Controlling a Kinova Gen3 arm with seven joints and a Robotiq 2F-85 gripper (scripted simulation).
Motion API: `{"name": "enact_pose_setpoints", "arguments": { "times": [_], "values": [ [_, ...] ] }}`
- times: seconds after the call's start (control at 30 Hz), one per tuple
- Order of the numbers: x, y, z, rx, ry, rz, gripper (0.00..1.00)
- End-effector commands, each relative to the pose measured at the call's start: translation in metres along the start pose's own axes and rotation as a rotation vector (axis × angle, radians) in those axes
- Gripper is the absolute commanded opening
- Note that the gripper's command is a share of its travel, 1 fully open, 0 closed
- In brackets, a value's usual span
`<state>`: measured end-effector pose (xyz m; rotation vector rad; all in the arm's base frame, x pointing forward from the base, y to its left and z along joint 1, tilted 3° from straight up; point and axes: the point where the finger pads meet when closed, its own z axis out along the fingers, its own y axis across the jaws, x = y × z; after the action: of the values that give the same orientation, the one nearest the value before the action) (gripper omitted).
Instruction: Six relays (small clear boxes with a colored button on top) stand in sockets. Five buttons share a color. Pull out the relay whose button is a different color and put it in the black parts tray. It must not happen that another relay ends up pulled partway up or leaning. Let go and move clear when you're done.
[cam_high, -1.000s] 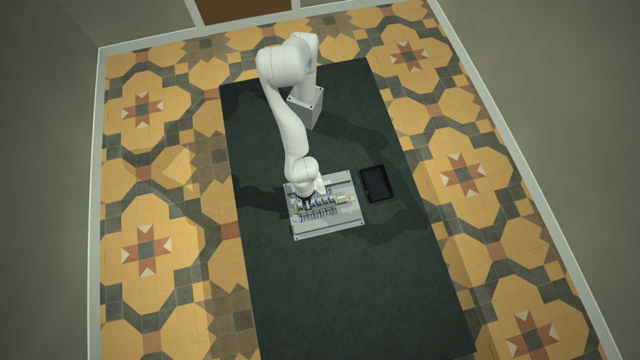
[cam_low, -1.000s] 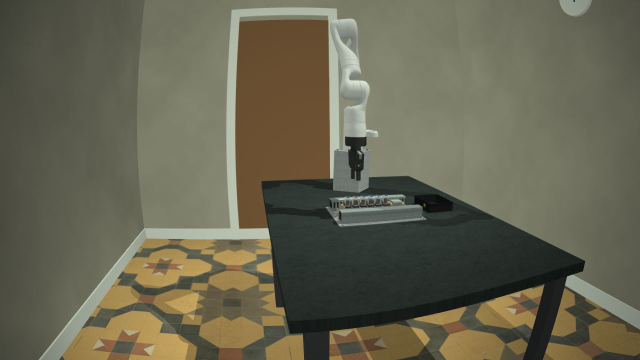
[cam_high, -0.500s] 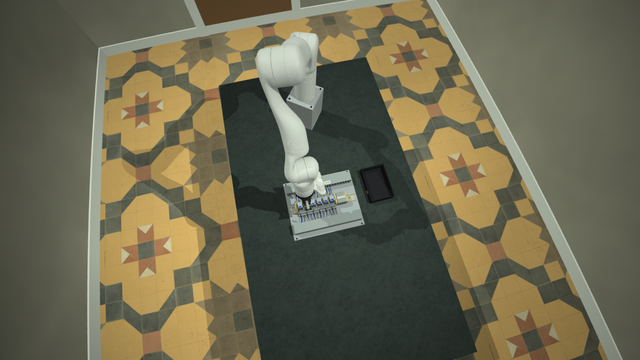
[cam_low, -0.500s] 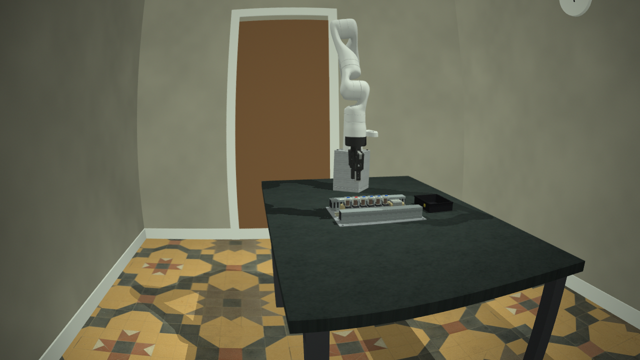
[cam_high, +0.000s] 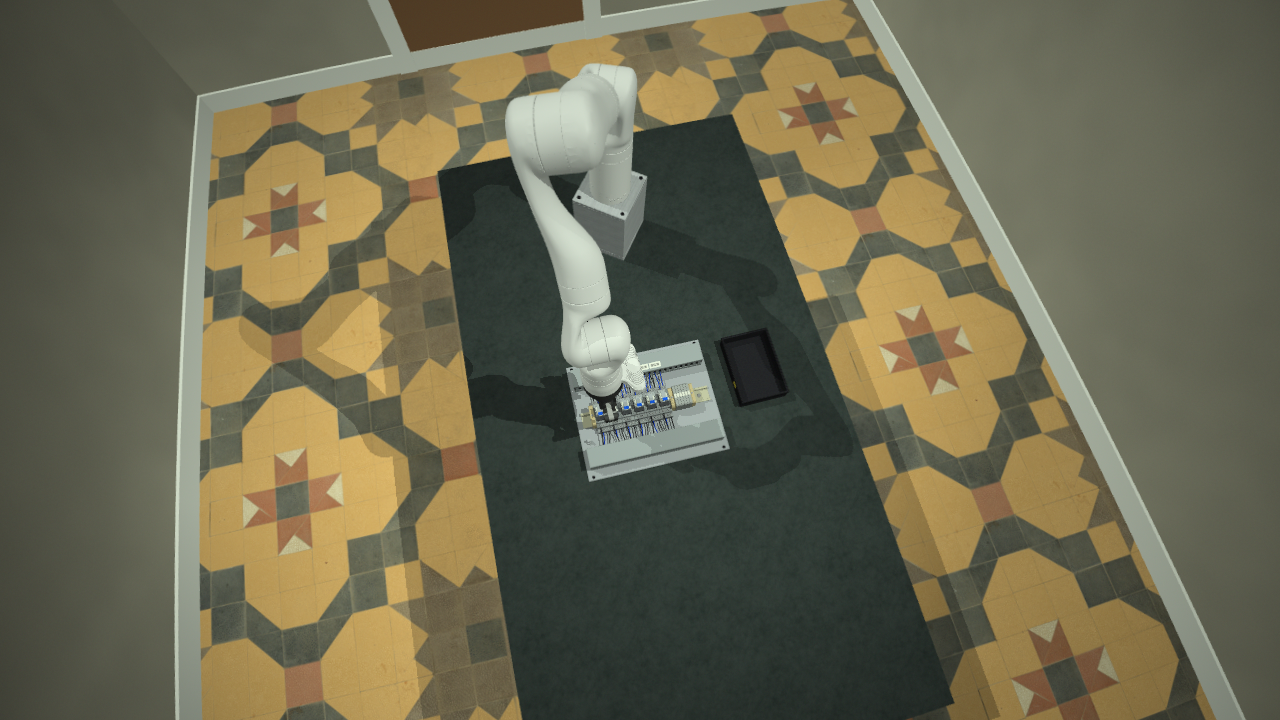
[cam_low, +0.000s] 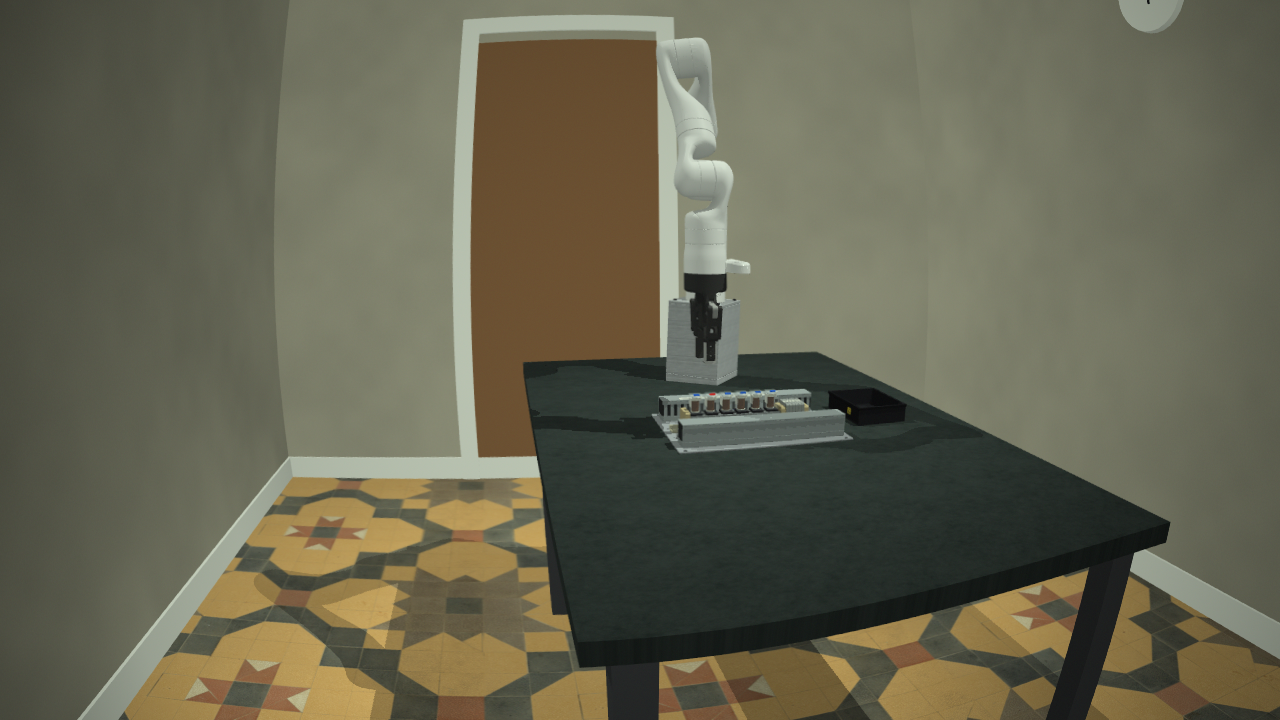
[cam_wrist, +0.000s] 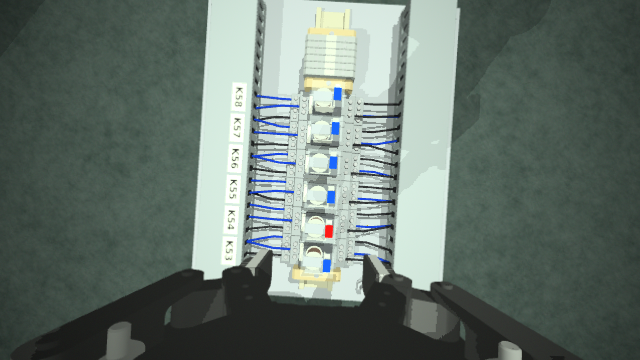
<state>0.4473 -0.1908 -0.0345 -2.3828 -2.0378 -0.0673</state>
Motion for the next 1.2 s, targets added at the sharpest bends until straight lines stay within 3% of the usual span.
{"name": "enact_pose_setpoints", "arguments": {
  "times": [0.0,0.43,1.17],
  "values": [
    [-0.013,0.000,0.000,-0.003,-0.001,0.017,0.61],
    [-0.072,-0.001,0.000,-0.003,-0.001,0.017,0.61],
    [-0.075,-0.001,0.000,-0.003,-0.001,0.017,0.61]
  ]
}}
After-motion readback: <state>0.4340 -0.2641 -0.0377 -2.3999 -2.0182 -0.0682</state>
